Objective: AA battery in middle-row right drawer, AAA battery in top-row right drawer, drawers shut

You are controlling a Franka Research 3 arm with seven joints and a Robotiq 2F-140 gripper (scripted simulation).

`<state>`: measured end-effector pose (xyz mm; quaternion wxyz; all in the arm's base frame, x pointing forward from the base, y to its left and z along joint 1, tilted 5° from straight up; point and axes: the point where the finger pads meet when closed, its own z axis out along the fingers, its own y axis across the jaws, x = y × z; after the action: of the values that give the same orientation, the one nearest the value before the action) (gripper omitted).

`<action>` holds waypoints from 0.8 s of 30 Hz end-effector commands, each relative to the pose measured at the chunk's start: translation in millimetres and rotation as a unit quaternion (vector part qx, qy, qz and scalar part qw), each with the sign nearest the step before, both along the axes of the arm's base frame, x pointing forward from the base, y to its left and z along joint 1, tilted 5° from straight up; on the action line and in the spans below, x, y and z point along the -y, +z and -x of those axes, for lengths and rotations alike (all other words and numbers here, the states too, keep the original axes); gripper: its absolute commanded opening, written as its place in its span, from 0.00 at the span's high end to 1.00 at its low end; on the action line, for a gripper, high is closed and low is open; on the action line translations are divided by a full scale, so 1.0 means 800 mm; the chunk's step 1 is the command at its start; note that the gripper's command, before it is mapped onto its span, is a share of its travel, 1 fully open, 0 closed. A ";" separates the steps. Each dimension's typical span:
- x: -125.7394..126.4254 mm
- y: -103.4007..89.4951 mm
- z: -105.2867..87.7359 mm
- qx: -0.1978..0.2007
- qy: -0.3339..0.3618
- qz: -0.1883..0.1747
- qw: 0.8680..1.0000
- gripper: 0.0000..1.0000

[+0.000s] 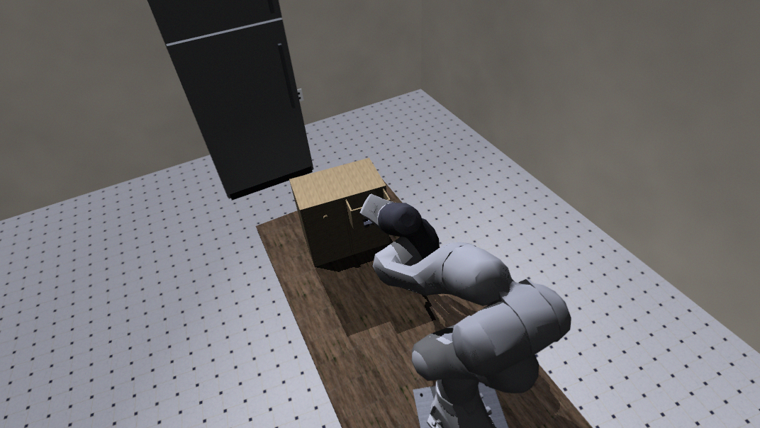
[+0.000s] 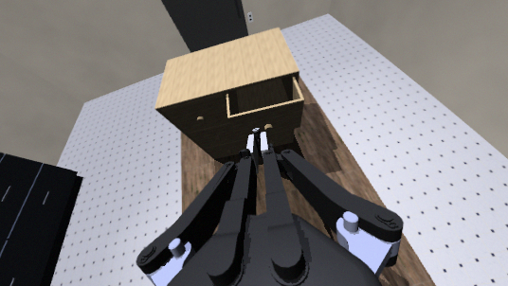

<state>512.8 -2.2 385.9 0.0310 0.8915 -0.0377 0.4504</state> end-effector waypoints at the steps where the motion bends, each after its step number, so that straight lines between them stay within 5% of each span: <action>1: -0.001 0.006 -0.013 0.008 0.002 -0.001 1.000 0.97; 24: 0.008 0.014 -0.112 0.008 0.002 -0.001 1.000 0.97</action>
<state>594.2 -8.7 395.4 0.0299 0.8894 -0.0373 0.4547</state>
